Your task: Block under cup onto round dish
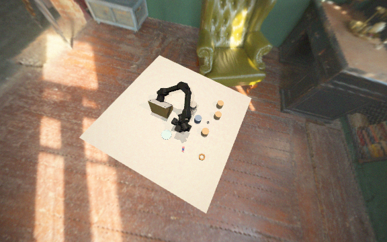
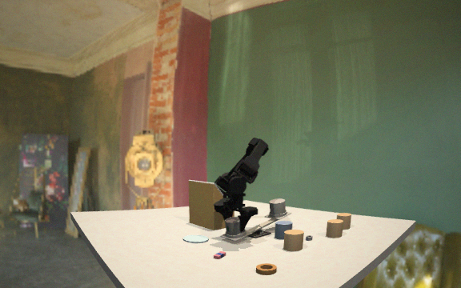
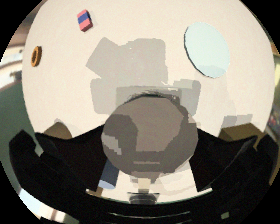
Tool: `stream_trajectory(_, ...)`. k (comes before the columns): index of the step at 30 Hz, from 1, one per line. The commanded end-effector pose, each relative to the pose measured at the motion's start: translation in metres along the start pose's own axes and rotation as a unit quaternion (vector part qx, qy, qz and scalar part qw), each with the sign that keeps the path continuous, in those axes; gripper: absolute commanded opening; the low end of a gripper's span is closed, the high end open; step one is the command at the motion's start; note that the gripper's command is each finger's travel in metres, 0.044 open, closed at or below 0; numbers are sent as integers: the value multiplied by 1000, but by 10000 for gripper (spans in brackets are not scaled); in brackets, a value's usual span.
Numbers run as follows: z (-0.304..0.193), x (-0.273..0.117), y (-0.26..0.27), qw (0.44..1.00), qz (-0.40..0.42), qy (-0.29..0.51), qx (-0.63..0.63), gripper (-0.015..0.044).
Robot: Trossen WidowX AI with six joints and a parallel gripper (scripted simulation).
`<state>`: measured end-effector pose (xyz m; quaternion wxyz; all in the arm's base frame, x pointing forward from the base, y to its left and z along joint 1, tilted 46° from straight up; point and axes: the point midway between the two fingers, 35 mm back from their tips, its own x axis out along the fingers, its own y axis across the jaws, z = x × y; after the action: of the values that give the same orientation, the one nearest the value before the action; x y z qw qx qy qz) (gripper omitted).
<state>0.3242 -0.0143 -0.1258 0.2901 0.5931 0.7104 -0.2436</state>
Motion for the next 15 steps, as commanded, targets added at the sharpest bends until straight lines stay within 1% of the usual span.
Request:
stream_trajectory(1, -1, 2, -1, 1000, 0, 3, 3, 321)
stream_trajectory(3, -1, 2, -1, 1000, 0, 3, 3, 308)
stream_trajectory(14, 0, -7, 1, 1000, 0, 2, 3, 19)
stream_trajectory(15, 0, -8, 1, 1000, 0, 2, 3, 0)
